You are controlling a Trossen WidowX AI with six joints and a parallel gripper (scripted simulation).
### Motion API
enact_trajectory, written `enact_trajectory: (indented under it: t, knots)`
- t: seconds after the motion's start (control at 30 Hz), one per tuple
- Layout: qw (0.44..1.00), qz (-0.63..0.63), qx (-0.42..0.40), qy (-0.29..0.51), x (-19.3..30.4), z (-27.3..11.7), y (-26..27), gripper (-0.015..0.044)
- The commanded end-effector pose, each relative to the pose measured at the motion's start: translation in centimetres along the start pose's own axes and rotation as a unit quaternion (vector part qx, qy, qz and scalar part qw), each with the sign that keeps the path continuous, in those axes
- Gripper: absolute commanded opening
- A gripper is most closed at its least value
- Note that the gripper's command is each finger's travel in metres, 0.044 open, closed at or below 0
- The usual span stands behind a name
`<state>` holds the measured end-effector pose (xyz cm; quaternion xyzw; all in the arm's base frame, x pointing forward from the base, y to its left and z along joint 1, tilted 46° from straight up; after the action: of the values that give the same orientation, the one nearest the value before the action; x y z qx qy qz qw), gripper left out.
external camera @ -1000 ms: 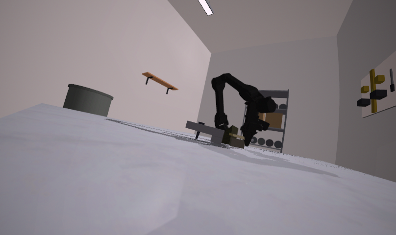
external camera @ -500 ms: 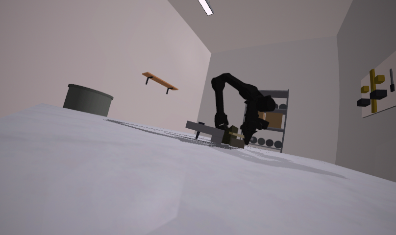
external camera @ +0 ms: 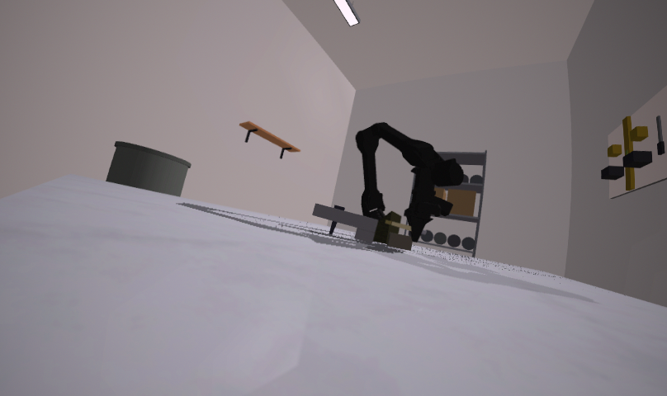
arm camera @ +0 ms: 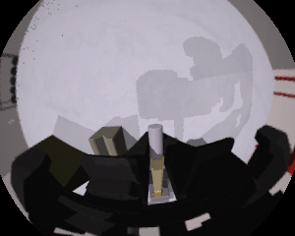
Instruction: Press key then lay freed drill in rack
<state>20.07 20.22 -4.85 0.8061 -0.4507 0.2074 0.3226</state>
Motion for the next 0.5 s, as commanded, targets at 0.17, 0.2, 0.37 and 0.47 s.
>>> enact_trajectory:
  t: [0.17, 0.2, 0.37, 0.47]
  knots:
    - [1.0, 0.002, 0.002, -0.002, 0.05, -0.51, 0.01, 0.0]
    - [1.0, 0.002, 0.002, -0.002, 0.05, -0.55, 0.01, 0.0]
    - [1.0, 0.002, 0.002, -0.002, 0.08, -0.73, 0.04, 0.0]
    - [1.0, 0.002, 0.002, -0.002, 0.09, -0.84, 0.06, 0.0]
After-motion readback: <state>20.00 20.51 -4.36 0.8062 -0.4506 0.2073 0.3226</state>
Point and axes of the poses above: the point midway between the two fingers, 35 mm back from their tips, its own z axis out along the fingers, its own y axis across the jaws, x = y × z, the point moved 10 cm from there along -z, back along the fingers, and after that the axes turned 7 degrees about -z, right-handed, at the moved point
